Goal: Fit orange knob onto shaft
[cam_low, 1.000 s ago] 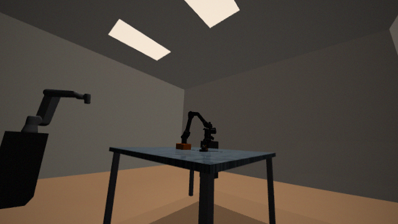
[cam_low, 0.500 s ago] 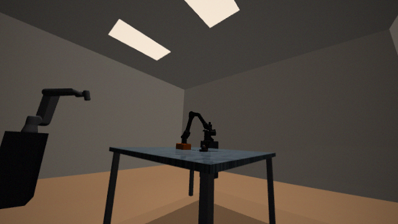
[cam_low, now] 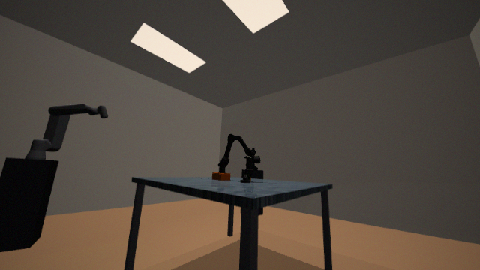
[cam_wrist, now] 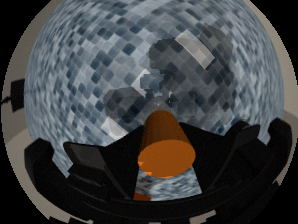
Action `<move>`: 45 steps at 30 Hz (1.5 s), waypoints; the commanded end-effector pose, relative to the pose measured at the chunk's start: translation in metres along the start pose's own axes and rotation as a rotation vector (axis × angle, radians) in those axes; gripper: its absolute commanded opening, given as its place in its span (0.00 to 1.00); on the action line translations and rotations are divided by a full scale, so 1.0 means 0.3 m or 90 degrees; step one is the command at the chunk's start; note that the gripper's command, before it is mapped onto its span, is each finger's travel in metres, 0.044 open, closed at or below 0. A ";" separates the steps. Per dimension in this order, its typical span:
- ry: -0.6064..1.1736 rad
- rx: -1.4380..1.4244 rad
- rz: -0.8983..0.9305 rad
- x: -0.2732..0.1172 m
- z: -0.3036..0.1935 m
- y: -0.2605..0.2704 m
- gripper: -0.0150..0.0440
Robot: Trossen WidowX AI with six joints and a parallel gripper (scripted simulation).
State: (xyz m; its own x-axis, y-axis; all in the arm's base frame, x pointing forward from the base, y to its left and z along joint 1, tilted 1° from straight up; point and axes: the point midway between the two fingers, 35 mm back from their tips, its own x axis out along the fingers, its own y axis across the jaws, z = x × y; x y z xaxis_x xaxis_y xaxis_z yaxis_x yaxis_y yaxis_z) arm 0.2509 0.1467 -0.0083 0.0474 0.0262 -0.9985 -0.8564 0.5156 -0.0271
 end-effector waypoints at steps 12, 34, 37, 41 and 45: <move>-0.030 -0.006 -0.008 -0.196 0.071 -0.026 0.25; 0.002 0.000 -0.030 -0.470 0.033 -0.013 0.25; 0.003 0.000 -0.069 -0.488 0.033 -0.003 0.25; 0.003 0.000 -0.128 -0.517 0.033 0.012 0.25; 0.002 0.000 -0.183 -0.545 0.033 0.025 0.25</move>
State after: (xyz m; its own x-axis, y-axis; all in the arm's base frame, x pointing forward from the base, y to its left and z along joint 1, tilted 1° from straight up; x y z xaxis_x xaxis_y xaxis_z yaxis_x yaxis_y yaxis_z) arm 0.2450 0.1547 0.1500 0.2385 -0.0959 -0.9664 -0.8247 0.5054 -0.2536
